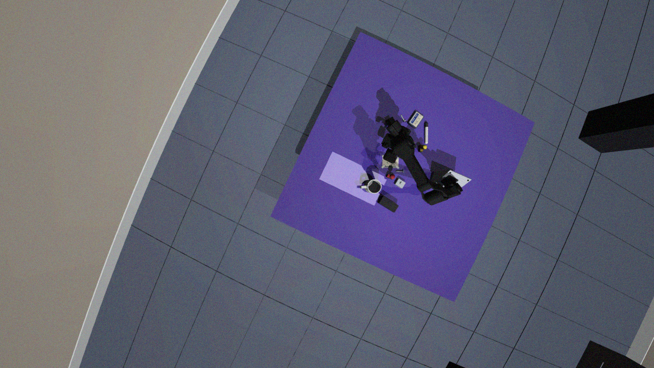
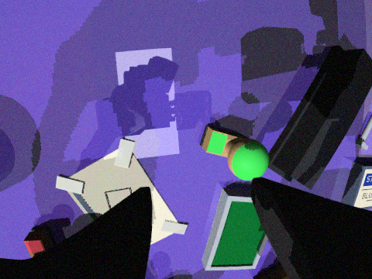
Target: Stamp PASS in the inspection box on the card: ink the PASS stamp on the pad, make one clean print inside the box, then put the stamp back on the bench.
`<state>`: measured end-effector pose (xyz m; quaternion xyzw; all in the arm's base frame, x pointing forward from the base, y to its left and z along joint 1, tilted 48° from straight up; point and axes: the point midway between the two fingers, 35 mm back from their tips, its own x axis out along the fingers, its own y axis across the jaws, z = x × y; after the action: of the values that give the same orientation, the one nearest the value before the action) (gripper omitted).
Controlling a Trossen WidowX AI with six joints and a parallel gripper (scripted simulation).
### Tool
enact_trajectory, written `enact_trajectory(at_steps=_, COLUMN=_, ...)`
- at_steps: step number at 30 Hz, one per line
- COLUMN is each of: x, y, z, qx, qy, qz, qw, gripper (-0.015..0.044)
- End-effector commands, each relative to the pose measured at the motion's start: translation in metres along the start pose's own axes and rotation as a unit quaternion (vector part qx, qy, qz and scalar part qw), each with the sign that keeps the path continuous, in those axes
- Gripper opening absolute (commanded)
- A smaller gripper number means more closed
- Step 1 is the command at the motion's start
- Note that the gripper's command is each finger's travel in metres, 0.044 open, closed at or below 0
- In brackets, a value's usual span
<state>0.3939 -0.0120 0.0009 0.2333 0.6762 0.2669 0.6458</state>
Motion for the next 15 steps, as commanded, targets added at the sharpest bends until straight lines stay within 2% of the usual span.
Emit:
enact_trajectory(at_steps=1, x=0.0060, y=-0.0441, z=-0.0074, qx=-0.009, qy=0.006, qz=0.048, qw=0.999, gripper=0.0220)
enact_trajectory(at_steps=15, x=0.0134, y=-0.0451, z=-0.0067, qx=-0.009, qy=0.005, qz=0.049, qw=0.999, gripper=0.0220)
